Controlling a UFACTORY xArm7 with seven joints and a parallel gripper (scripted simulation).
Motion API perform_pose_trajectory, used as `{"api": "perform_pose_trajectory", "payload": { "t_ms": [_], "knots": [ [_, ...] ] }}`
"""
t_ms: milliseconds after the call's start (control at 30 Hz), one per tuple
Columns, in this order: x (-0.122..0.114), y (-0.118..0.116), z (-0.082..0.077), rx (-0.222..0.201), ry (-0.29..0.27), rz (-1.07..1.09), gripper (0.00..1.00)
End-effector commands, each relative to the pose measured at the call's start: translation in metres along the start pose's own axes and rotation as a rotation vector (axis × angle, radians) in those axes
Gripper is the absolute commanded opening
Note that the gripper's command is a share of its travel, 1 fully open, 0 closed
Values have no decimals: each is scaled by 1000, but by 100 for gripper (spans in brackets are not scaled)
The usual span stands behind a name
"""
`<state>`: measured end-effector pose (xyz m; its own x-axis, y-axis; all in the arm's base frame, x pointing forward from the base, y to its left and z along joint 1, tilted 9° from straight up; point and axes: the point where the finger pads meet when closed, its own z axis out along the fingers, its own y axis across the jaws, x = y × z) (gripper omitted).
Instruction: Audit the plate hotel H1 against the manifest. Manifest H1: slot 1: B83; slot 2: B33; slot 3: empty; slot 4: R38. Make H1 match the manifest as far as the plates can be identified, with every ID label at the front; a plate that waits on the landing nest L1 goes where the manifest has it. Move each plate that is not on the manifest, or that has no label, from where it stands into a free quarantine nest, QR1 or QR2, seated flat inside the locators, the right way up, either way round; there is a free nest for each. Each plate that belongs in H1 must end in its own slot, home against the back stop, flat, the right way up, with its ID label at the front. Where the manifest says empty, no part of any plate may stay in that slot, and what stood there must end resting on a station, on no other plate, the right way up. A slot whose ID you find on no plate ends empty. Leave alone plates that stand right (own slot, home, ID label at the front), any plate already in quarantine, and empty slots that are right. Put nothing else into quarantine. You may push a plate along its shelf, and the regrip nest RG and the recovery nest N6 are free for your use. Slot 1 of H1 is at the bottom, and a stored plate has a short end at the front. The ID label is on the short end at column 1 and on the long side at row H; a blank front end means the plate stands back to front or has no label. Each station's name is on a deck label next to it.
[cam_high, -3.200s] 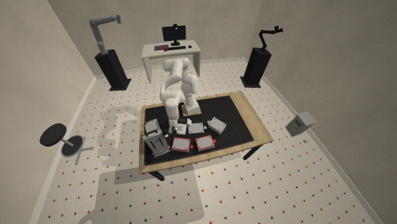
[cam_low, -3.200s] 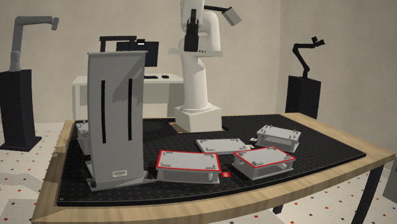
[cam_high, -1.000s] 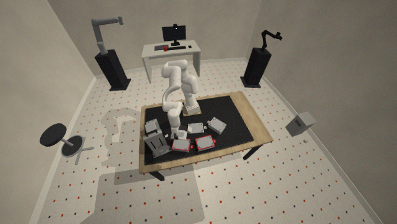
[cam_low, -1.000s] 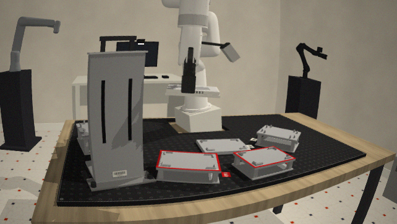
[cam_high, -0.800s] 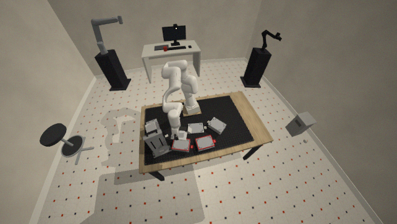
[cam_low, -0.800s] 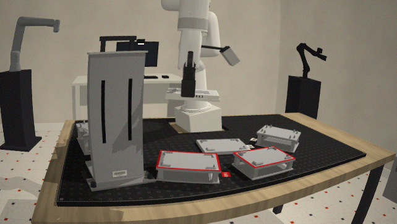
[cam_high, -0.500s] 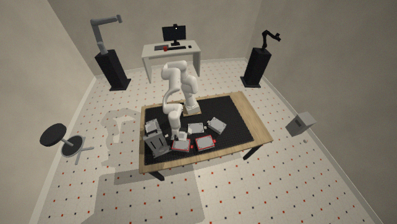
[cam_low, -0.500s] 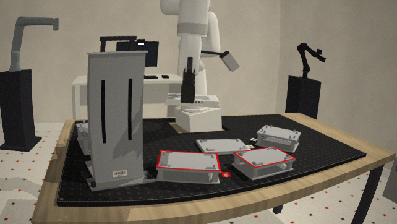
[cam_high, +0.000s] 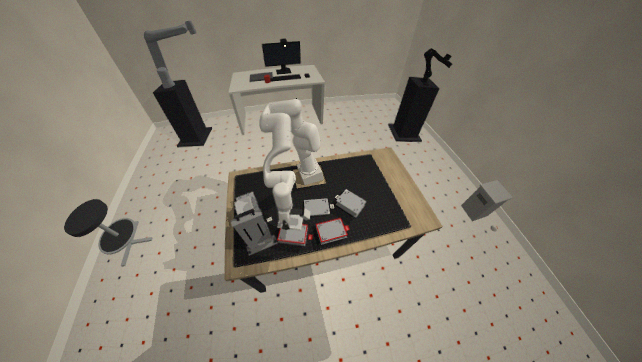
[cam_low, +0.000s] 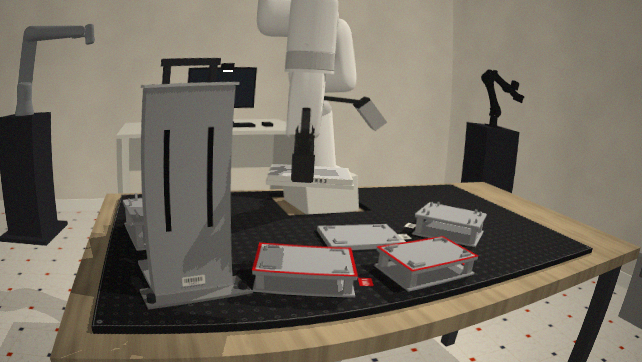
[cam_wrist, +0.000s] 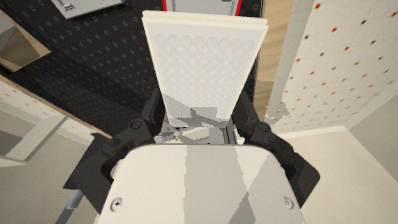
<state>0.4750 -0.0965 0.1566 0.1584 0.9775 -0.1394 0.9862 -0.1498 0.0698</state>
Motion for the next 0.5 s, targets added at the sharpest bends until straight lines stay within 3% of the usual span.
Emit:
{"api": "perform_pose_trajectory", "payload": {
  "t_ms": [0, 467],
  "knots": [
    [0, 2, 3, -5, -1, 0, 0],
    [0, 2, 27, -5, -1, 0, 0]
  ]
}}
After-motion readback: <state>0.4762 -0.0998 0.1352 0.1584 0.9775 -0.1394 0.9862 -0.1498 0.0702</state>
